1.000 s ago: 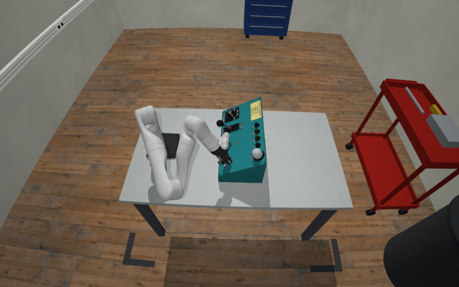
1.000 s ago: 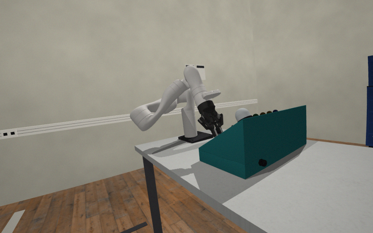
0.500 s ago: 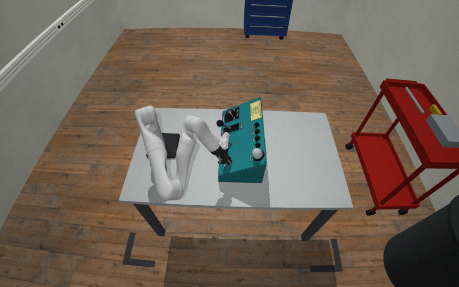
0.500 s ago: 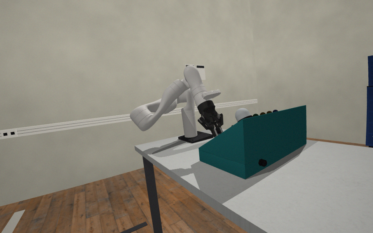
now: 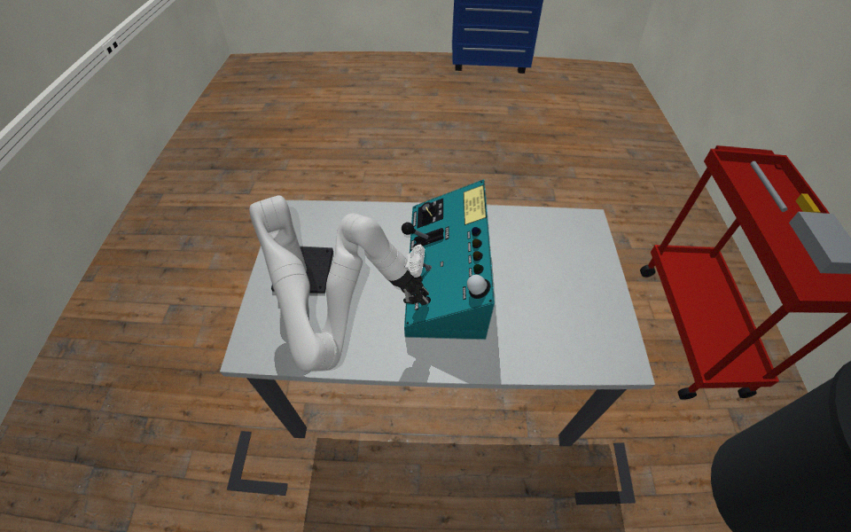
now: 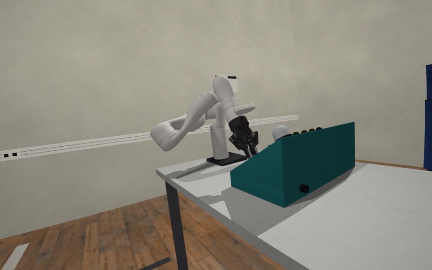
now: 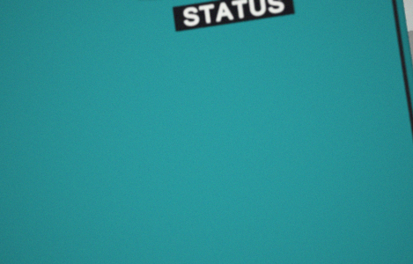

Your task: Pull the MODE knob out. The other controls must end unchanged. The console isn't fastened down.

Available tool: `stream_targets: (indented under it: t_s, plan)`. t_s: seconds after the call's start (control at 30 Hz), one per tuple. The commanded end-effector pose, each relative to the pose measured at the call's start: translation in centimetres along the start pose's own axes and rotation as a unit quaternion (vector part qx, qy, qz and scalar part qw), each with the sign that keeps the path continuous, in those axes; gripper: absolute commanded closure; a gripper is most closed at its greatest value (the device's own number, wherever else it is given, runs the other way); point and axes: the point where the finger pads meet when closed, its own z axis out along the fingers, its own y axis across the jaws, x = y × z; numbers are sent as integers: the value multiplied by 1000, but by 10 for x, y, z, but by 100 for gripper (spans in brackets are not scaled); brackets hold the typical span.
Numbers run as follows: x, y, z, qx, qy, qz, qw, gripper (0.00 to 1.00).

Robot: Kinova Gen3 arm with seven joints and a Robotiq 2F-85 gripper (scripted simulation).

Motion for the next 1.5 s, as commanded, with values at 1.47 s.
stream_targets:
  t_s: [1.47]
  plan:
    - [1,0,-11,0,1,0,1000,90]
